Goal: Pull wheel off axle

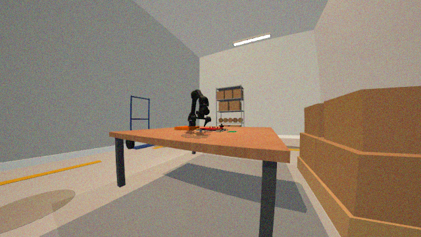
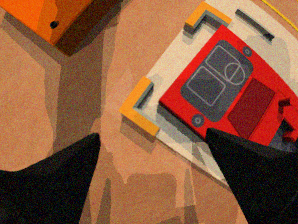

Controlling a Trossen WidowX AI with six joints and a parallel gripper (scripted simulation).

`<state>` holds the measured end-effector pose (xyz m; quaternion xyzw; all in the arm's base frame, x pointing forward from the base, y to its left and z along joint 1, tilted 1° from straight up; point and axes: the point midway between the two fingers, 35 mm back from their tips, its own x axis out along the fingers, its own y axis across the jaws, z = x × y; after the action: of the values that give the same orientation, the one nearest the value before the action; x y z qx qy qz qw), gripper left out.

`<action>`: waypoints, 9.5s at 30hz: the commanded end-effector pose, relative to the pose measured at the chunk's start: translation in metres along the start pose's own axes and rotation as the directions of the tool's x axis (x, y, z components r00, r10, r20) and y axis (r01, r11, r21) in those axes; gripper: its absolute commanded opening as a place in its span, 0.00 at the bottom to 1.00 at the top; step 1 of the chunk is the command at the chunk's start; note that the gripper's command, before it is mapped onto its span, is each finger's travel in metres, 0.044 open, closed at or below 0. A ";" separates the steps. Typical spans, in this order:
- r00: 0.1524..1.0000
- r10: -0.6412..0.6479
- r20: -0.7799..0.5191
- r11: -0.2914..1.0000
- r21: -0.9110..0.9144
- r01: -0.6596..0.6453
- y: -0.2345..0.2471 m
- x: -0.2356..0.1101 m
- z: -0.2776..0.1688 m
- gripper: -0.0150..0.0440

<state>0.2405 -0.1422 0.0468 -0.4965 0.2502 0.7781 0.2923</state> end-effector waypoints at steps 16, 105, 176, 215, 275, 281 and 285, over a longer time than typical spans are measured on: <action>0.988 0.031 -0.152 0.794 0.604 0.068 -0.074 -0.022 0.015 0.76; 0.914 -0.108 -0.391 -0.607 0.754 0.251 -0.235 0.009 0.084 0.32; 0.912 -0.111 -0.394 -0.608 0.753 0.251 -0.233 -0.012 0.093 0.25; 0.912 -0.112 -0.395 -0.609 0.752 0.251 -0.231 -0.024 0.098 0.25; 0.915 -0.114 -0.387 -0.608 0.755 0.244 -0.248 0.010 0.203 0.25; 0.915 -0.114 -0.387 -0.608 0.755 0.244 -0.254 0.041 0.189 0.25; 0.915 -0.114 -0.387 -0.608 0.755 0.244 -0.256 0.063 0.180 0.25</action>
<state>0.2880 0.1737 0.0515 -0.0442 0.6975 0.0488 0.7135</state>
